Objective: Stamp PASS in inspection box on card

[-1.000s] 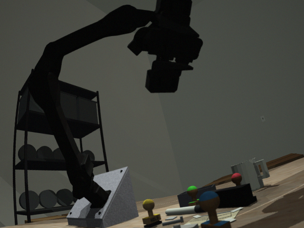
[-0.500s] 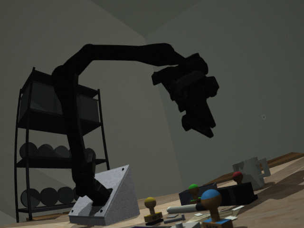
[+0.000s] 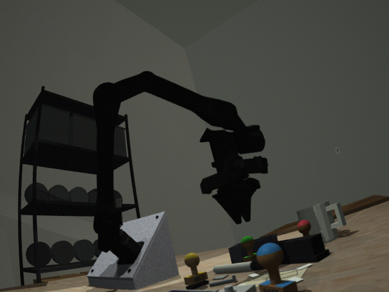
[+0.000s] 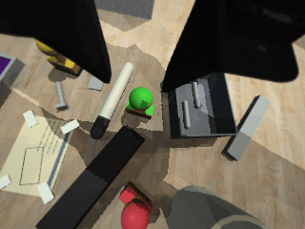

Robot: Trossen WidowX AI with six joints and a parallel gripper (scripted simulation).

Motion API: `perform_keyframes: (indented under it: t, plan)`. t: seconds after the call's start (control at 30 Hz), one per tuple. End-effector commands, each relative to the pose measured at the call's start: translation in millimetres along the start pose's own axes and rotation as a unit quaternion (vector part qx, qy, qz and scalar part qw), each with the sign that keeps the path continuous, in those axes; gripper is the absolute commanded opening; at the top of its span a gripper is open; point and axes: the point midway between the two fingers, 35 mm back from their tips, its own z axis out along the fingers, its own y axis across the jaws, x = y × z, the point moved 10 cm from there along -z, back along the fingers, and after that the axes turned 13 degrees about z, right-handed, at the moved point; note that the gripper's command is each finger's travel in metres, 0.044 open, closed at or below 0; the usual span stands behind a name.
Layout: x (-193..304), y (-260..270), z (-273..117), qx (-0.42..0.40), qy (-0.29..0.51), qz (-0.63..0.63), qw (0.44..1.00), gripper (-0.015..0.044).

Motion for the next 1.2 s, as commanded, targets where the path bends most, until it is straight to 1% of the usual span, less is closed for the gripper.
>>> perform_keyframes:
  t: [0.0,0.2,1.17]
  plan:
    - [3,1,2,0.001,0.008,0.016,1.0,0.0229]
    - [3,2,6,0.001,0.008,0.016,1.0,0.0229]
    - [2,4,54,0.001,0.007,0.016,1.0,0.0229]
